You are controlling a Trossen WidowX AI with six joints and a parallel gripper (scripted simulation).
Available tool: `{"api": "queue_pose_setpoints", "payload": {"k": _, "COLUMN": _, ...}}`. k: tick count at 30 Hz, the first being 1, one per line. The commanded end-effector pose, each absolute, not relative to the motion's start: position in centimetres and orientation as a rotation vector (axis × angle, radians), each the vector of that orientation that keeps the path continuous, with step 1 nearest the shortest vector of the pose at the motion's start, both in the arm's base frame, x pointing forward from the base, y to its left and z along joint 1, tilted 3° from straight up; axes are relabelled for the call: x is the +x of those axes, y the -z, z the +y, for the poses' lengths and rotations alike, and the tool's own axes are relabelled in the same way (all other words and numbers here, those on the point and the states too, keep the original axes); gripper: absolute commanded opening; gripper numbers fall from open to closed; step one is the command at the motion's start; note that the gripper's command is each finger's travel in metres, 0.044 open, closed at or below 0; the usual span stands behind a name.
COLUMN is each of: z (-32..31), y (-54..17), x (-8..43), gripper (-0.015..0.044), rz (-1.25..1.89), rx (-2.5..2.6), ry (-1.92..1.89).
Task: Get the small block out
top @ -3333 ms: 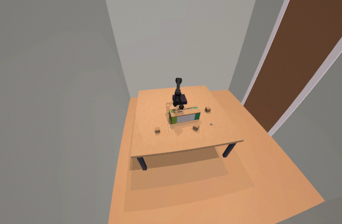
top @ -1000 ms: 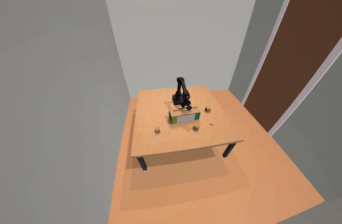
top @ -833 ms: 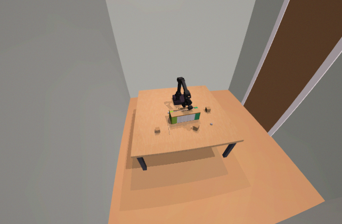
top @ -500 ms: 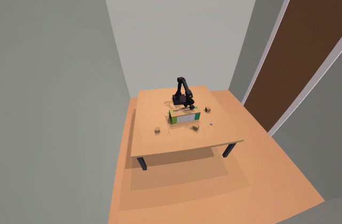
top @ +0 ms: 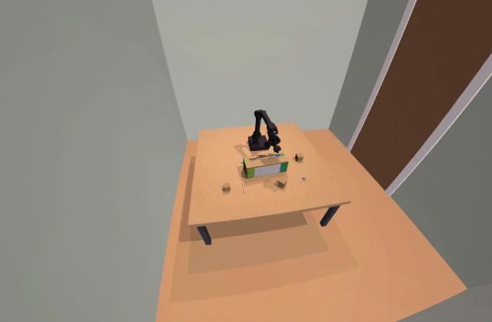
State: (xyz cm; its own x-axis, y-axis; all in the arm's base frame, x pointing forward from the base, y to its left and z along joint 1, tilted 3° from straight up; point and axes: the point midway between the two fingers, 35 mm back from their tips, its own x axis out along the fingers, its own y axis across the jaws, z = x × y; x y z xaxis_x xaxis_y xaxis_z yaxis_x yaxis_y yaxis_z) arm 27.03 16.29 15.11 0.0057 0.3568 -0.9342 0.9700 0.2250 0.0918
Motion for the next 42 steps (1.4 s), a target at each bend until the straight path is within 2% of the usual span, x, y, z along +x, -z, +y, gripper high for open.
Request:
{"api": "queue_pose_setpoints", "payload": {"k": 1, "z": 16.9, "y": -16.0, "x": 28.2, "gripper": 0.0321, "rz": 1.496, "rx": 1.264, "ry": 0.662}}
{"api": "queue_pose_setpoints", "payload": {"k": 3, "z": 17.2, "y": -16.2, "x": 28.3, "gripper": 0.0285, "rz": 1.493, "rx": 1.154, "ry": 0.536}}
{"api": "queue_pose_setpoints", "payload": {"k": 12, "z": 18.3, "y": -16.0, "x": 27.0, "gripper": 0.0285, "rz": 1.446, "rx": 0.481, "ry": -0.023}}
{"api": "queue_pose_setpoints", "payload": {"k": 22, "z": 19.5, "y": -15.8, "x": 25.2, "gripper": 0.0285, "rz": 1.182, "rx": -0.501, "ry": -0.684}}
{"api": "queue_pose_setpoints", "payload": {"k": 42, "z": 20.7, "y": -15.8, "x": 23.1, "gripper": 0.0285, "rz": 0.630, "rx": -1.616, "ry": -1.253}}
